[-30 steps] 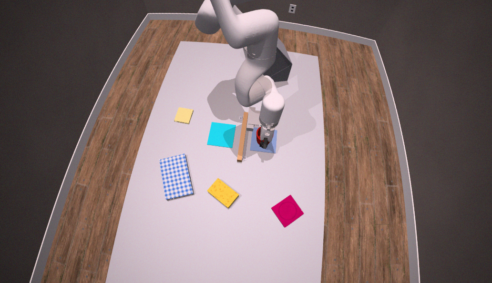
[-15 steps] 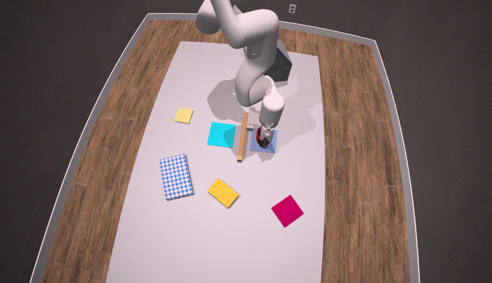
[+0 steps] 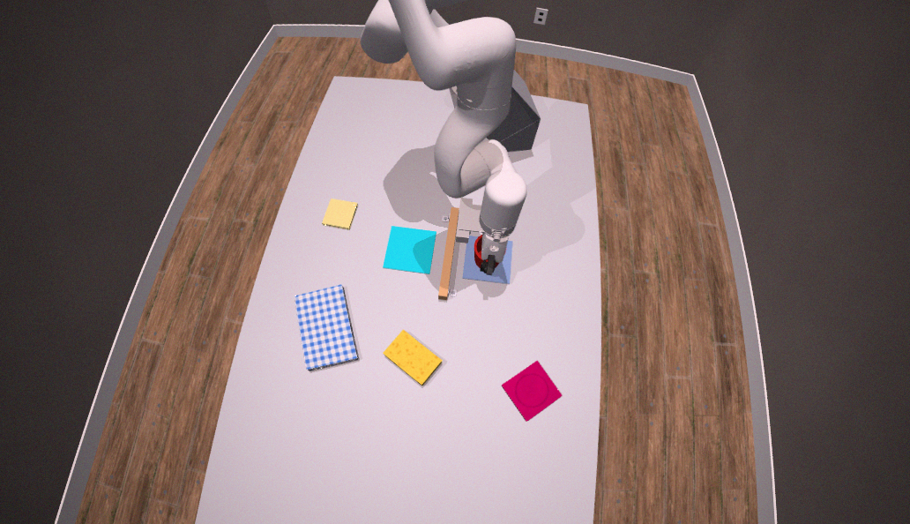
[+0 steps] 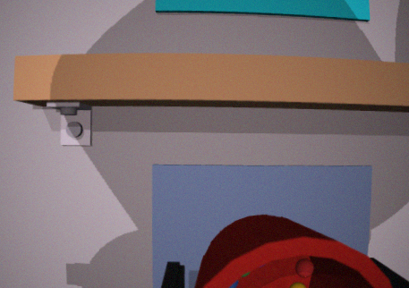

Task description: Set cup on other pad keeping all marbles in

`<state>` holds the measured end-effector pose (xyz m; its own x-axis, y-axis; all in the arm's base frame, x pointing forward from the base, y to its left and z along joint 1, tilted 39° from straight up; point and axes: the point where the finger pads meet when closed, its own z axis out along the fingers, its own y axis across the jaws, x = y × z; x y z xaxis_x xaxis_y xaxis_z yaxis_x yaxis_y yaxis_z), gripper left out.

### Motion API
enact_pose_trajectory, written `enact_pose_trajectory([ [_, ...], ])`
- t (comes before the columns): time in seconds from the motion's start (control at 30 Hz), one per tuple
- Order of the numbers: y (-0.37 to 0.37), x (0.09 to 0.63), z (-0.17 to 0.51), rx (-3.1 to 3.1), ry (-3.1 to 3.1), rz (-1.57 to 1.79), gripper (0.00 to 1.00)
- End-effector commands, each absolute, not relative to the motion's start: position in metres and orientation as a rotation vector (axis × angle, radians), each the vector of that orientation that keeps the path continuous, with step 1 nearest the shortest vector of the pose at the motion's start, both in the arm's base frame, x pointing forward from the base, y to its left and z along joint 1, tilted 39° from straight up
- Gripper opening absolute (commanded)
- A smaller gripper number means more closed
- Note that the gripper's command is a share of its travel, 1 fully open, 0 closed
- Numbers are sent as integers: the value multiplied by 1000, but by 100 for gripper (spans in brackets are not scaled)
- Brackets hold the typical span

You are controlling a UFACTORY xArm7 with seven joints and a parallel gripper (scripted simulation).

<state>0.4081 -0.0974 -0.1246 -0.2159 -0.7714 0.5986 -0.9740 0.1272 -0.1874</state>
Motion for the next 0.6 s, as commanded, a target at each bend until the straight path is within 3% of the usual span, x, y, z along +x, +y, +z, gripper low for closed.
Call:
enact_pose_trajectory([
  [0.0,-96,409,-124,1695,-2057,787,87],
  [0.57,-96,409,-124,1695,-2057,787,85],
])
